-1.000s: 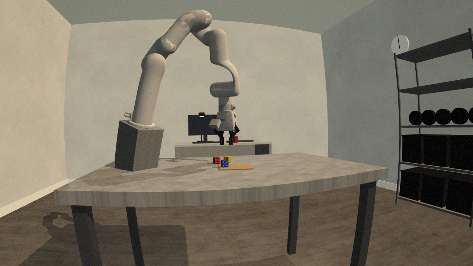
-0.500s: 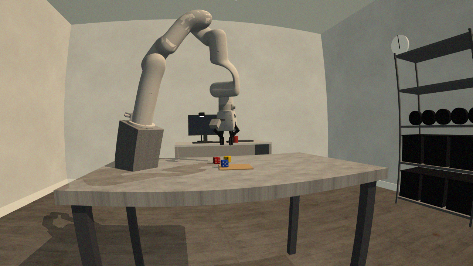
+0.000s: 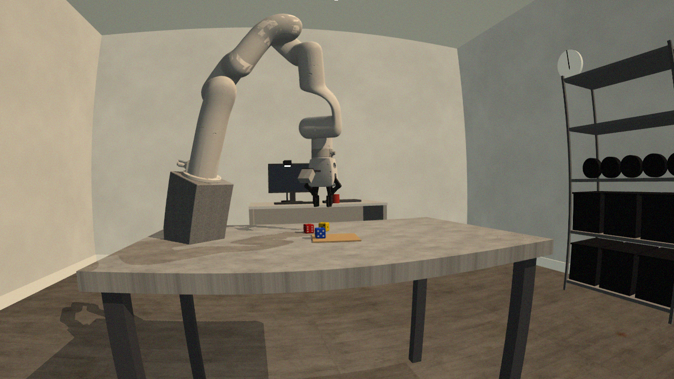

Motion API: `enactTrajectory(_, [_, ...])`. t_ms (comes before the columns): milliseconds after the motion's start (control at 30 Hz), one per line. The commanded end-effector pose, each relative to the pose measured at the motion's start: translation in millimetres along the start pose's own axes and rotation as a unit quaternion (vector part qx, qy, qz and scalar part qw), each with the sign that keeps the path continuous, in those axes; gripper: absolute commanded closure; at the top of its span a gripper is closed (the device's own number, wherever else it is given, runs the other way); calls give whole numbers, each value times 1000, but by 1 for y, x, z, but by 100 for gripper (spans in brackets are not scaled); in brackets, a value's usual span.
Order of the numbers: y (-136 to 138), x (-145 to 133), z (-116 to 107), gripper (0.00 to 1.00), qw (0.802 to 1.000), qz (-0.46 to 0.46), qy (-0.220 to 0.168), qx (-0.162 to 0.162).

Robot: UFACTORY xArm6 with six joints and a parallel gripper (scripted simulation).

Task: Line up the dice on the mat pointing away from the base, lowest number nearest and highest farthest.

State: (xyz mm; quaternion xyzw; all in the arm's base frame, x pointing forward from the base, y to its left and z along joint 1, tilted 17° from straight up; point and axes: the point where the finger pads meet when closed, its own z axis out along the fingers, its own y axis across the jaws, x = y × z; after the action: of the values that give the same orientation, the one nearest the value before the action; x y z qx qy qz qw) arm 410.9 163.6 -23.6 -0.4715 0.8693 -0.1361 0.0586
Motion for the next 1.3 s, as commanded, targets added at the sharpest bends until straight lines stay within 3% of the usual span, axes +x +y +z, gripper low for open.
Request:
enactTrajectory(0, [-1, -1, -1, 53, 1000, 0, -1, 1])
enactTrajectory(1267, [-2, -2, 39, 53, 1000, 0, -1, 1])
